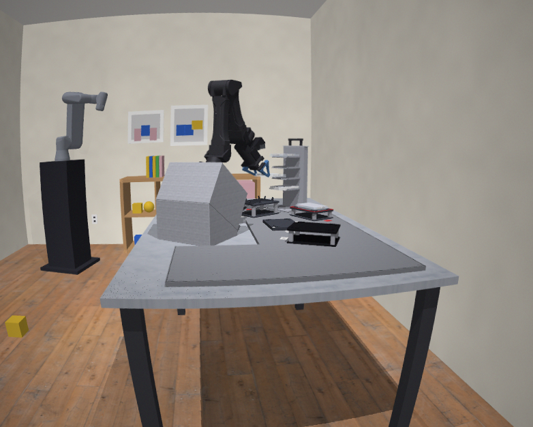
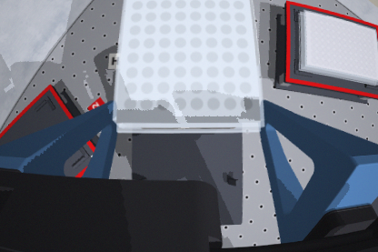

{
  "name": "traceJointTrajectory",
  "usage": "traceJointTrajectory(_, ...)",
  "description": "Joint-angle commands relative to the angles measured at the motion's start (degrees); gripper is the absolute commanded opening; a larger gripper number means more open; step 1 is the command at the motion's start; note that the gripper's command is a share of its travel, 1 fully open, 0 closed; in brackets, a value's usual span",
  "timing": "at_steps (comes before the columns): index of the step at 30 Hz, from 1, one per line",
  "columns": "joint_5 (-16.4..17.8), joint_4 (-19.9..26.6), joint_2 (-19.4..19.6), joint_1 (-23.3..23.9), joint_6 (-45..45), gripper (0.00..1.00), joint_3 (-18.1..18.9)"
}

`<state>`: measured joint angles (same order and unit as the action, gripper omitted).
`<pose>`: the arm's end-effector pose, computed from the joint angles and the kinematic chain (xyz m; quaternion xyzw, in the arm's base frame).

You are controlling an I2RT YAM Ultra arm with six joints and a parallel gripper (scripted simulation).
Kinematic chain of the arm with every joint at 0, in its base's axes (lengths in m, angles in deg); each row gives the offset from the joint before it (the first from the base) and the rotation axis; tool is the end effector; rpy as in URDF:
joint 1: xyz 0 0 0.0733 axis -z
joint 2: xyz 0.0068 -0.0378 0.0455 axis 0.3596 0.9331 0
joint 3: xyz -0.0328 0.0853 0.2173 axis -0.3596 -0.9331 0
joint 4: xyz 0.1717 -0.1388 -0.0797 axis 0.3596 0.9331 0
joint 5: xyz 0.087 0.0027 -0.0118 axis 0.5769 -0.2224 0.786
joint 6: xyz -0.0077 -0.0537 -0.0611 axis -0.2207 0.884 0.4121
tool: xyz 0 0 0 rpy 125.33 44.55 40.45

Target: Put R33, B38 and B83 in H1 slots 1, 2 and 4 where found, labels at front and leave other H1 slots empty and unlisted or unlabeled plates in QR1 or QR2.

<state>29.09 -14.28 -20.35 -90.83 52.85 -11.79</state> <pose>0.1035 0.2165 0.2171 -0.2569 0.7477 0.3156 0.5248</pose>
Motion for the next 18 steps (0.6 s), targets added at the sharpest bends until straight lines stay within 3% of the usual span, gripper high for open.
traceJointTrajectory(1, -0.2, -1.3, -1.8, 0.7, 0.3, 0.86, 1.7)
traceJointTrajectory(18, 0.4, -1.1, -1.1, 0.9, 0.4, 0.86, 2.1)
